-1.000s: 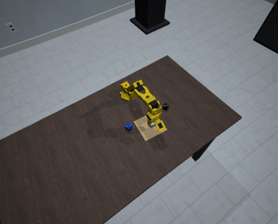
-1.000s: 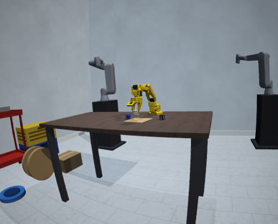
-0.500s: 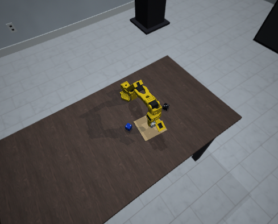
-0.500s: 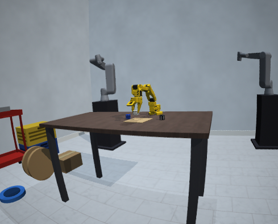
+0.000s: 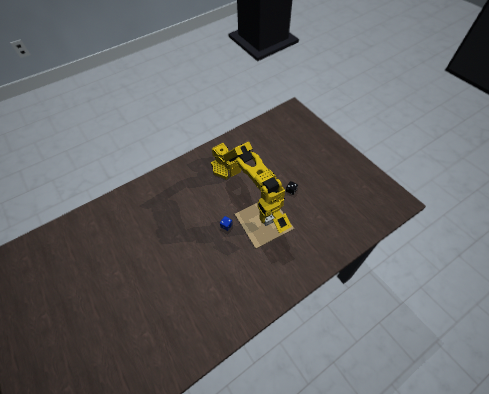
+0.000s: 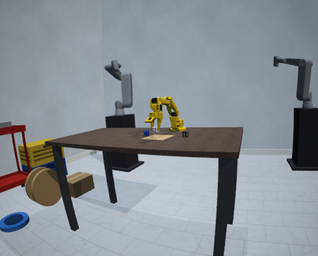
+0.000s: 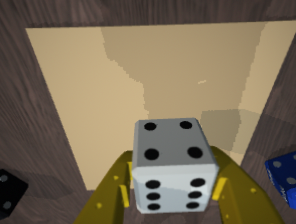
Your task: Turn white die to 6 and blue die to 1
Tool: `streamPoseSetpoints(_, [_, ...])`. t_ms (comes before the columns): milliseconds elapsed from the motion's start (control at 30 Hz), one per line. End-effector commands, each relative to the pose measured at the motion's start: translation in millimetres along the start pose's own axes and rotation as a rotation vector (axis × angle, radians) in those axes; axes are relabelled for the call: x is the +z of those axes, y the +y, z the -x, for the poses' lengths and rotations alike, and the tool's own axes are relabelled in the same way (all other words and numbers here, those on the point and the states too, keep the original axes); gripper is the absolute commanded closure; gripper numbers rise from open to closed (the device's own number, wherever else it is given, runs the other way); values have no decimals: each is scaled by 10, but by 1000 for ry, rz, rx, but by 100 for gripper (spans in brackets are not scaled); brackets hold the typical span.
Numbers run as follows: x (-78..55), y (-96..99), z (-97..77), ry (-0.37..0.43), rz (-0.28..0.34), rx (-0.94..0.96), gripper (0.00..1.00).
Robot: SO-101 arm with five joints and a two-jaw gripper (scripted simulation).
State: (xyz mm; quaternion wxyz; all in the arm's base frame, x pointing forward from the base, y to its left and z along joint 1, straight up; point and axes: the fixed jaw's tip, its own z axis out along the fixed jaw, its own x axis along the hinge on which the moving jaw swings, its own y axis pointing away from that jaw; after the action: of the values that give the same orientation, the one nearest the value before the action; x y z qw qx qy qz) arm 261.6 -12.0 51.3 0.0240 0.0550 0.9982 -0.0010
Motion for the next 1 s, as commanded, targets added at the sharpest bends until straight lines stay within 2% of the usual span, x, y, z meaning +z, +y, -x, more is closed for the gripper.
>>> streamPoseSetpoints(0, [-104, -25, 63, -54, 2, 5, 100])
streamPoseSetpoints(967, [11, -25, 61, -19, 1, 6, 100])
